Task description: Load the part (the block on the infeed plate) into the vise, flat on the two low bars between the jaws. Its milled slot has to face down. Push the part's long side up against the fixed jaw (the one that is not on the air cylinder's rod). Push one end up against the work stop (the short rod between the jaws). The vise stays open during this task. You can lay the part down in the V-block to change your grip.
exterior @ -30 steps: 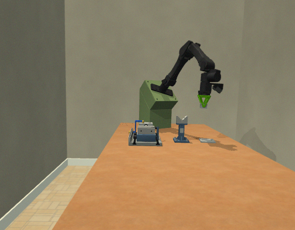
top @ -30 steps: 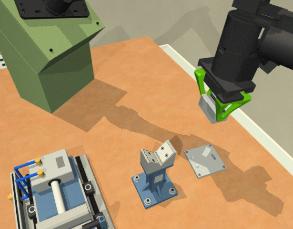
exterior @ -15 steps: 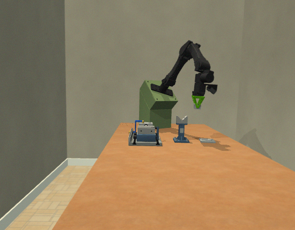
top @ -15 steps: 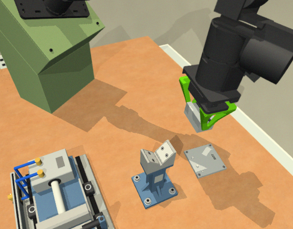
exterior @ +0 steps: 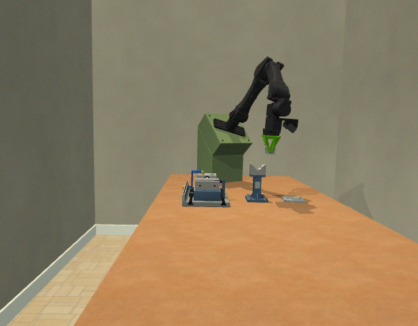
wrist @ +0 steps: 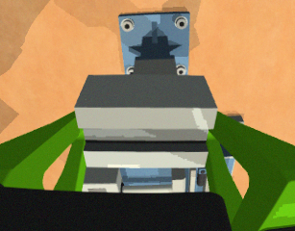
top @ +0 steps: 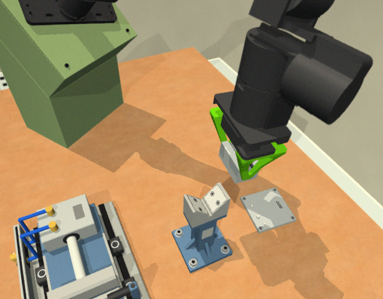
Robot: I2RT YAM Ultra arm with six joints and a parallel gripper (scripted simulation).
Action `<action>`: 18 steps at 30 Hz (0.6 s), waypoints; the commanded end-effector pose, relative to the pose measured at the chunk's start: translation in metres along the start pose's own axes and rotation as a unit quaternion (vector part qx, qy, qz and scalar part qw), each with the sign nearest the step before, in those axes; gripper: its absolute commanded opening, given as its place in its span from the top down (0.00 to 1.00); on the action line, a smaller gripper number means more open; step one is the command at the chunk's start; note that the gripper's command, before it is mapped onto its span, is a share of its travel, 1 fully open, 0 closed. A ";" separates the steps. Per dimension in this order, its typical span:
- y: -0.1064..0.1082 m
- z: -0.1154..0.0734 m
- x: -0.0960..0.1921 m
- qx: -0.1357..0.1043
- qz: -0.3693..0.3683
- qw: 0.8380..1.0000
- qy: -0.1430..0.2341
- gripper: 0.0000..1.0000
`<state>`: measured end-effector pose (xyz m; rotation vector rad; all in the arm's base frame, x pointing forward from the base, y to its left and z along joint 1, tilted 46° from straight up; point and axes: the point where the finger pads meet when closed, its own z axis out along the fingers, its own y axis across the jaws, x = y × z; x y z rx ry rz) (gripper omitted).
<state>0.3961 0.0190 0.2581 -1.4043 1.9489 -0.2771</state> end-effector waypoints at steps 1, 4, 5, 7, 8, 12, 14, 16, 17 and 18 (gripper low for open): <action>-0.006 -0.013 0.003 0.017 -0.019 0.999 -0.022 1.00; -0.006 -0.013 0.006 0.017 -0.020 0.999 -0.022 1.00; -0.017 -0.023 0.003 0.032 -0.026 0.999 -0.026 1.00; -0.008 -0.014 0.014 0.020 -0.023 0.999 -0.023 1.00; -0.006 -0.014 0.018 0.017 -0.023 0.999 -0.022 1.00; -0.009 -0.016 0.026 0.022 -0.027 0.999 -0.024 1.00; -0.010 -0.016 0.030 0.024 -0.029 0.999 -0.024 1.00; -0.008 -0.016 0.035 0.022 -0.029 0.999 -0.024 1.00; -0.007 -0.016 0.037 0.020 -0.029 0.999 -0.023 1.00; -0.008 -0.017 0.038 0.021 -0.029 0.999 -0.024 1.00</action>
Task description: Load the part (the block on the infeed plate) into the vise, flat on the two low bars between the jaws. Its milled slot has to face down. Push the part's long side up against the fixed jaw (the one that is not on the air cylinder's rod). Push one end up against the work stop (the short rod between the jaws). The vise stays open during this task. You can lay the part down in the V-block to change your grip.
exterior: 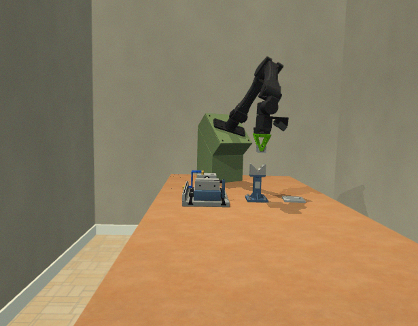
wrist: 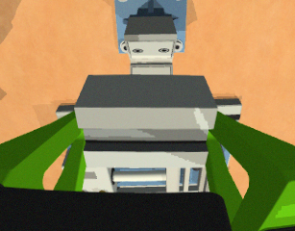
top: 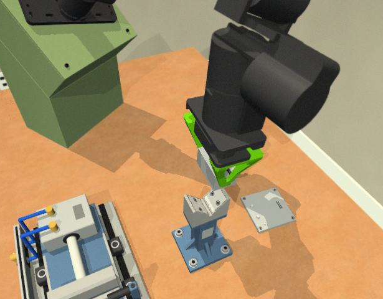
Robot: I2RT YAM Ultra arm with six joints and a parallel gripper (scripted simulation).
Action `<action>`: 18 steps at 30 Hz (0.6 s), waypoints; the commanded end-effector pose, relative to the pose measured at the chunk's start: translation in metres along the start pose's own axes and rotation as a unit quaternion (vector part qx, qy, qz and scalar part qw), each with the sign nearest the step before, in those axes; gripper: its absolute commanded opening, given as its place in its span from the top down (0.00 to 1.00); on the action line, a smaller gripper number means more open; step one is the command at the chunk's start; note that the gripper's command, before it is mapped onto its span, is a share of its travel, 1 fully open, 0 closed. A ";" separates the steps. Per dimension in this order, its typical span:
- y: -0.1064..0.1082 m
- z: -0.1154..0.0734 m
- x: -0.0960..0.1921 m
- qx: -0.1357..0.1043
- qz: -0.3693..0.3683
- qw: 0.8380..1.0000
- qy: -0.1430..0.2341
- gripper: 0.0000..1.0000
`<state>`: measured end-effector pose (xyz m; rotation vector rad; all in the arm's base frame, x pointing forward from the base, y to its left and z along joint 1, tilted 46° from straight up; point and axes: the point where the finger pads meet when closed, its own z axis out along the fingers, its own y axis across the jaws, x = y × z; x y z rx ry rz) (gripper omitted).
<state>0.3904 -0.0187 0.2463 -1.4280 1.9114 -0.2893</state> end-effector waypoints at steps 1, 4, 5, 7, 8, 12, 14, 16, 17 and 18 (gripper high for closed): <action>-0.006 -0.014 0.000 0.019 -0.015 1.000 -0.016 1.00; -0.011 -0.018 -0.001 0.027 -0.019 0.999 -0.018 1.00; -0.006 -0.014 0.003 0.021 -0.017 0.999 -0.017 1.00; 0.000 -0.013 0.007 0.011 -0.013 1.000 -0.015 1.00; -0.002 -0.015 0.006 0.014 -0.014 1.000 -0.016 1.00; -0.002 -0.013 0.011 0.016 -0.016 1.000 -0.016 1.00; -0.005 -0.017 0.010 0.018 -0.017 1.000 -0.017 1.00; -0.007 -0.017 0.010 0.023 -0.019 0.999 -0.017 1.00; -0.006 -0.017 0.011 0.021 -0.018 0.999 -0.017 1.00; -0.004 -0.016 0.011 0.020 -0.018 1.000 -0.017 1.00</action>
